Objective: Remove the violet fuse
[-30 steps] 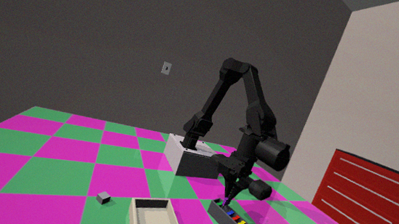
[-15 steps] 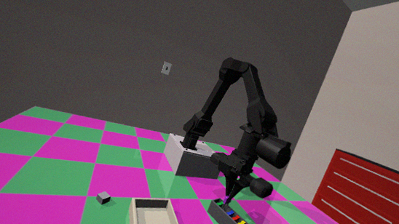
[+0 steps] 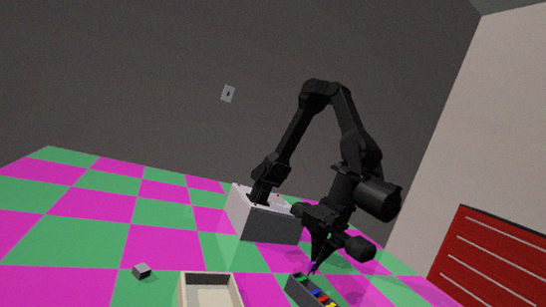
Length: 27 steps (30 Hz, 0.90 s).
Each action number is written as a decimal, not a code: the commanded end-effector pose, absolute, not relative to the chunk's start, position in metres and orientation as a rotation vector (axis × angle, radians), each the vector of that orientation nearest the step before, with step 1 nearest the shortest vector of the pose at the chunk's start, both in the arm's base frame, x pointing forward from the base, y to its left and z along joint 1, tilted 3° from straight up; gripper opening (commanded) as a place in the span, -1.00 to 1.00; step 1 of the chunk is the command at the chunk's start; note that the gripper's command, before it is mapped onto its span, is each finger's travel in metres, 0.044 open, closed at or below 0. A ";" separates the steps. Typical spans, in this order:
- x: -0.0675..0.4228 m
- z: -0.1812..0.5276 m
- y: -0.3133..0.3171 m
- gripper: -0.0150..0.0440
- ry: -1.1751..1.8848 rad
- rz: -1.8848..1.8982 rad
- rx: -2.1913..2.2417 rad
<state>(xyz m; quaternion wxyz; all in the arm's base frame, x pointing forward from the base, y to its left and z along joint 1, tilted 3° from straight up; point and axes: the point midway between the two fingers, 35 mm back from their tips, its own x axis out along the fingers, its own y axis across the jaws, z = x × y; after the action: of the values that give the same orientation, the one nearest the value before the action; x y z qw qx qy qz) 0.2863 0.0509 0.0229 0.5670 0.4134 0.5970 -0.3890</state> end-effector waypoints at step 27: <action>0.323 0.028 -0.038 -0.49 1.385 -0.901 0.970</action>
<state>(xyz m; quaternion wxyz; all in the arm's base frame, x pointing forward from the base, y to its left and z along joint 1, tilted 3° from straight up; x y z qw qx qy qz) 0.3161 -0.0189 0.0275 0.5722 0.4162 0.5926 -0.3850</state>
